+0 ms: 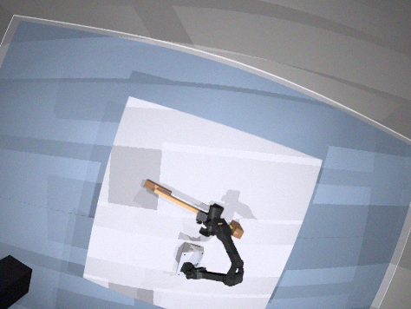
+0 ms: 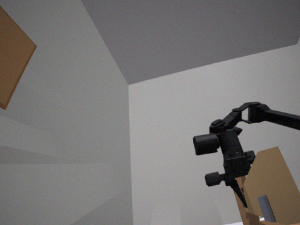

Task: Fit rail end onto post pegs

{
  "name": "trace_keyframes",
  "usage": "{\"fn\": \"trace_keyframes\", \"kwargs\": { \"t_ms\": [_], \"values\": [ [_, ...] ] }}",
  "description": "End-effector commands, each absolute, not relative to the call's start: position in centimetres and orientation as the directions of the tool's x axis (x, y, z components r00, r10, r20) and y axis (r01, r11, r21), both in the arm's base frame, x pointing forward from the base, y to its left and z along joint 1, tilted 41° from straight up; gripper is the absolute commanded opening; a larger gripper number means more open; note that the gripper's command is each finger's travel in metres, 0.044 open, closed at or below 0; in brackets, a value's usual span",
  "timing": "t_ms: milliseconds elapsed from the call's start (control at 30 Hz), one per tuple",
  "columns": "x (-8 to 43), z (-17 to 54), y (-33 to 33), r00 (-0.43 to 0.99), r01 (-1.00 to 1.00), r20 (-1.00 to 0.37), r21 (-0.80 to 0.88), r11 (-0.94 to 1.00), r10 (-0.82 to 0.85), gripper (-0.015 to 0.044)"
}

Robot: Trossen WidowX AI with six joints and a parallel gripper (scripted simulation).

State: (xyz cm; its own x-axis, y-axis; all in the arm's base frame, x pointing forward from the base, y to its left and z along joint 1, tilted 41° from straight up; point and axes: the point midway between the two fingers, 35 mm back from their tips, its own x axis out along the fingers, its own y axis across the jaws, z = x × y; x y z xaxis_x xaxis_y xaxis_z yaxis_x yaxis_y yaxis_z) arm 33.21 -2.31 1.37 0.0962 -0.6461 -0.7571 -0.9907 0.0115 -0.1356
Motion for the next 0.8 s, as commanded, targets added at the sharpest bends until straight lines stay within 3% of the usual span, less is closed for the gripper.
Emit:
{"fn": "trace_keyframes", "kwargs": {
  "t_ms": [0,767],
  "values": [
    [33.22,1.47,-1.9,0.104,-0.99,-0.759,-0.139,0.005,-0.642,0.0],
    [33.18,1.84,-2.45,0.104,-0.99,-0.759,-0.139,0.005,-0.643,0.0]
  ]
}}
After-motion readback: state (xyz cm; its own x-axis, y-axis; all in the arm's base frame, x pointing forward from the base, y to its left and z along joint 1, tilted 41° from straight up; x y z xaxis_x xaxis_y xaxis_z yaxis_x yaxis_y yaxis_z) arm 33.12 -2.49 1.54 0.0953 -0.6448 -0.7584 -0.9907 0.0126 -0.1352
